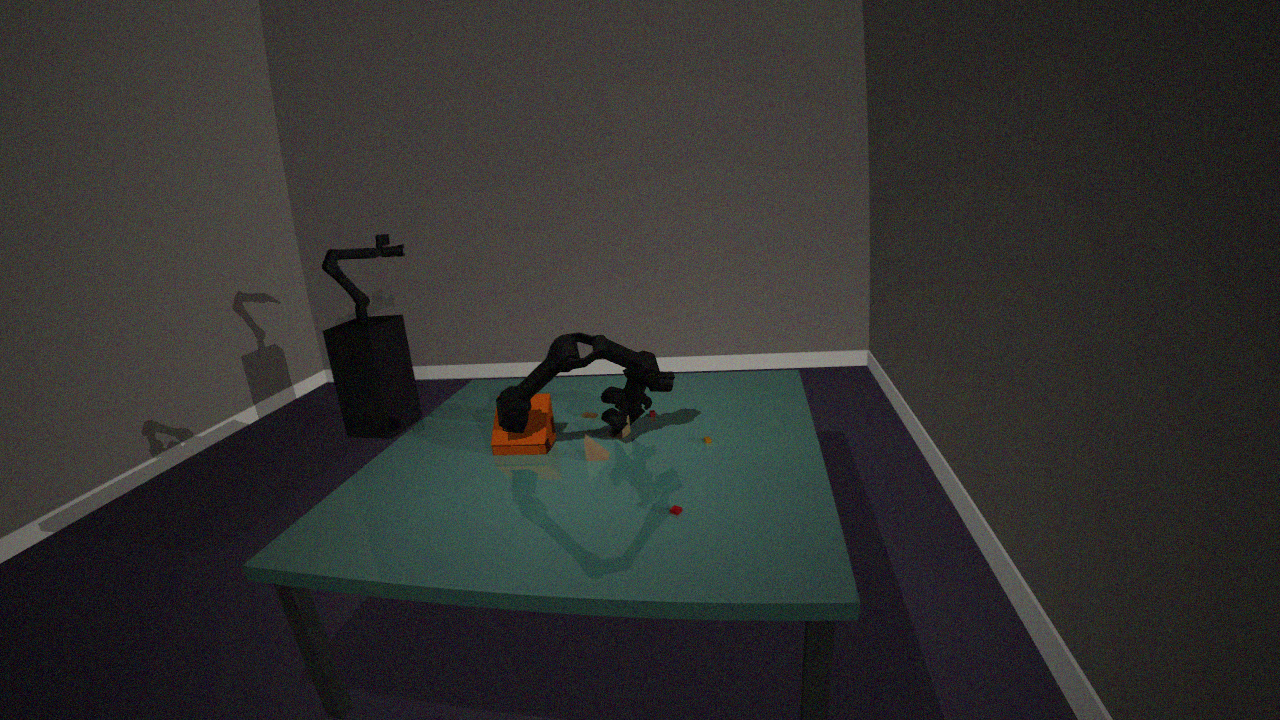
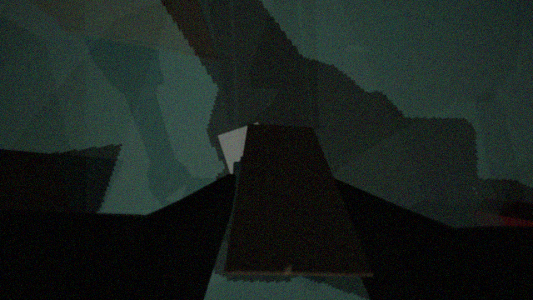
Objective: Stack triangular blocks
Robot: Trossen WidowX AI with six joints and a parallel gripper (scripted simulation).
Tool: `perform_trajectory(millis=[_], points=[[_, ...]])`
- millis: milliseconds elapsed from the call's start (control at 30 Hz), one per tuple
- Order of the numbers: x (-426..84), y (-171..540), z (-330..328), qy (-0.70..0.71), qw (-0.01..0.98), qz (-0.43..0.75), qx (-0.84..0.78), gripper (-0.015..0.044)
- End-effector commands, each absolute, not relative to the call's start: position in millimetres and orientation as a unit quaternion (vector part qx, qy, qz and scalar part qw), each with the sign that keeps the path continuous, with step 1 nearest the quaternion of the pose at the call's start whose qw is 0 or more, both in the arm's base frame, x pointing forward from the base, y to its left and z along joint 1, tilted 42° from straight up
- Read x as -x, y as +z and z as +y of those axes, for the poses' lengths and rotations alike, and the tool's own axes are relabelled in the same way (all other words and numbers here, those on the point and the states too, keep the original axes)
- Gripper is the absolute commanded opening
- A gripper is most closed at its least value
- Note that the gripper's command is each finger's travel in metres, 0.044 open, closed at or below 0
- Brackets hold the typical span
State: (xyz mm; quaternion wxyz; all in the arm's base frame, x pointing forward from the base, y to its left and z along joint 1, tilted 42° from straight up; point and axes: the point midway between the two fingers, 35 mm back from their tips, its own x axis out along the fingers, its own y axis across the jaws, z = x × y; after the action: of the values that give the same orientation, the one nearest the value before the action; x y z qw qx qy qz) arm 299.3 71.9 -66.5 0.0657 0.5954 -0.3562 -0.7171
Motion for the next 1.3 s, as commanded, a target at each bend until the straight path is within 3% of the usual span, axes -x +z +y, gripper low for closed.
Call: perform_trajectory(millis=[0,167,400,1267], points=[[-299.7,-66.2,71.3,-0.717,0.068,-0.355,-0.597,0.0197],[-299.7,-66.2,71.3,-0.717,0.068,-0.355,-0.597,0.0164],[-298.9,-64.3,73.7,-0.717,0.066,-0.356,-0.596,0.0000],[-264.9,-59.7,94.1,-0.514,0.168,-0.318,-0.779,0.0000]])
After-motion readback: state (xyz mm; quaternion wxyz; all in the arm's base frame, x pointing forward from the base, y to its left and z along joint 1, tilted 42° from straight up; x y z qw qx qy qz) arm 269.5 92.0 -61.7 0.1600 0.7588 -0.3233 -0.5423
